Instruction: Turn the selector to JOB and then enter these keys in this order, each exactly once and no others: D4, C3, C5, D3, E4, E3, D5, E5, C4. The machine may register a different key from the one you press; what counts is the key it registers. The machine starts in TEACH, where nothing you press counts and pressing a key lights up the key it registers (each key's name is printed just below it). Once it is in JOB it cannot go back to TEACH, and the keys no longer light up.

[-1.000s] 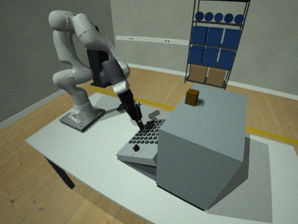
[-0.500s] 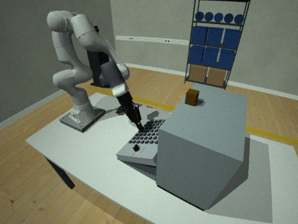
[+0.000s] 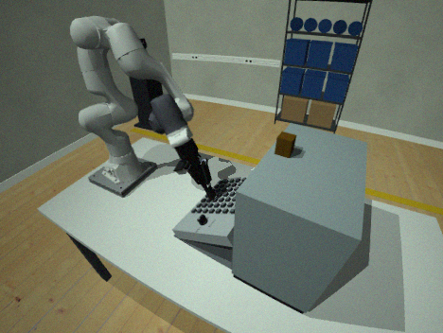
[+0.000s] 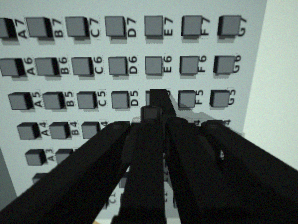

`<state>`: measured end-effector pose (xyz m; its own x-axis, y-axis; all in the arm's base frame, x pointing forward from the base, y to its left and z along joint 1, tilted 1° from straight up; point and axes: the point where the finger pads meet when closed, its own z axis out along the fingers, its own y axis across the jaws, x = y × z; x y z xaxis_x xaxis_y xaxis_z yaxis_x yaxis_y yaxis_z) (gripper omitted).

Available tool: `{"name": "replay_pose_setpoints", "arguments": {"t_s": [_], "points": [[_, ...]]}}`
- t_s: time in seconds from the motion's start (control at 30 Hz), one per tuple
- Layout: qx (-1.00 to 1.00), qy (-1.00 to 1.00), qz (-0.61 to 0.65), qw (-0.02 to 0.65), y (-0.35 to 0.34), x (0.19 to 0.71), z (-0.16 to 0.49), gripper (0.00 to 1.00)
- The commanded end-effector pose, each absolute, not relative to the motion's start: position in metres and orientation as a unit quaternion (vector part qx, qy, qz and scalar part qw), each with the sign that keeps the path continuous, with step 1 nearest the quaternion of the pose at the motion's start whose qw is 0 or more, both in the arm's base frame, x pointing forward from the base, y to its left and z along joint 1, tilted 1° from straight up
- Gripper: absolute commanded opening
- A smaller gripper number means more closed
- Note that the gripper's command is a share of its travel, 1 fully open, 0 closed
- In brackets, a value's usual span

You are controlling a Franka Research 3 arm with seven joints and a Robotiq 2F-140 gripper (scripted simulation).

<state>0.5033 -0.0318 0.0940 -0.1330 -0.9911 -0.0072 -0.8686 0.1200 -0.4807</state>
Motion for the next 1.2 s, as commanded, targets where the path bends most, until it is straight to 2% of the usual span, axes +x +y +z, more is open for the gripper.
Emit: {"name": "replay_pose_setpoints", "arguments": {"t_s": [0.0, 1.17], "points": [[-0.641, 0.725, -0.189, 0.168, -0.0321, 0.5061, 0.0959, 0.10], [-0.641, 0.725, -0.189, 0.168, -0.0324, 0.5082, 0.0920, 0.10]]}}
